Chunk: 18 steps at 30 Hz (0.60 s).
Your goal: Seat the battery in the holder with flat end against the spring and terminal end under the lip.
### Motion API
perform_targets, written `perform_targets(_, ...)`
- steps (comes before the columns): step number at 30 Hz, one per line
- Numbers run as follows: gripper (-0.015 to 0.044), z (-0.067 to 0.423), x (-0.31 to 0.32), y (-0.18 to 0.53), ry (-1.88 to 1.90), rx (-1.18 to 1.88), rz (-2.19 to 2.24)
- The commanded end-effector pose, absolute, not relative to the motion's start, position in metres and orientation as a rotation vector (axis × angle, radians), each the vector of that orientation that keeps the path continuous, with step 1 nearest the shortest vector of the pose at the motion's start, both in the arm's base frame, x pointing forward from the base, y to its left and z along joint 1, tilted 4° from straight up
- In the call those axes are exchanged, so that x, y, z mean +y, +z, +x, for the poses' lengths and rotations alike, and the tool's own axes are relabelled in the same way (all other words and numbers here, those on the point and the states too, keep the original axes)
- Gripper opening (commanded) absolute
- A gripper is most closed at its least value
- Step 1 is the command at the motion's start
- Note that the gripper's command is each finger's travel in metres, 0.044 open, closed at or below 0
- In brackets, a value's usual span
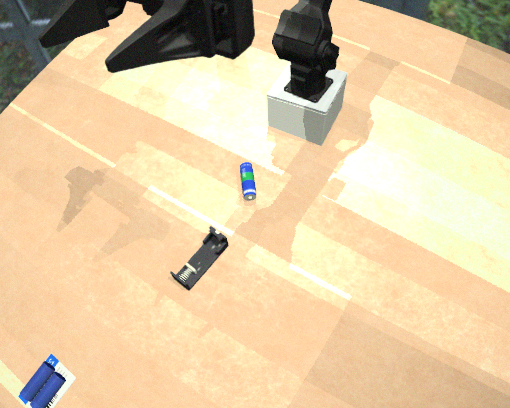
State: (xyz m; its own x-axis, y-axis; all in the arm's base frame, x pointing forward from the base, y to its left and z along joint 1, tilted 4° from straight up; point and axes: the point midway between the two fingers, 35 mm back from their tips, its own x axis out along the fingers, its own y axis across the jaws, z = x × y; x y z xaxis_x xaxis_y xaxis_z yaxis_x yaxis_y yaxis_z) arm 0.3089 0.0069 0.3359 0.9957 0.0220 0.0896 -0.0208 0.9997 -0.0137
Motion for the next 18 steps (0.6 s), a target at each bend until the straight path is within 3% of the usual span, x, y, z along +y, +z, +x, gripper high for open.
perform_targets(1,0.0374,0.310,0.007,0.333,0.022,-0.079,0.003)
perform_targets(7,0.0231,0.326,0.003,0.243,-0.066,0.260,0.513)
perform_targets(18,0.0231,0.297,-0.002,0.114,-0.543,0.660,1.226)
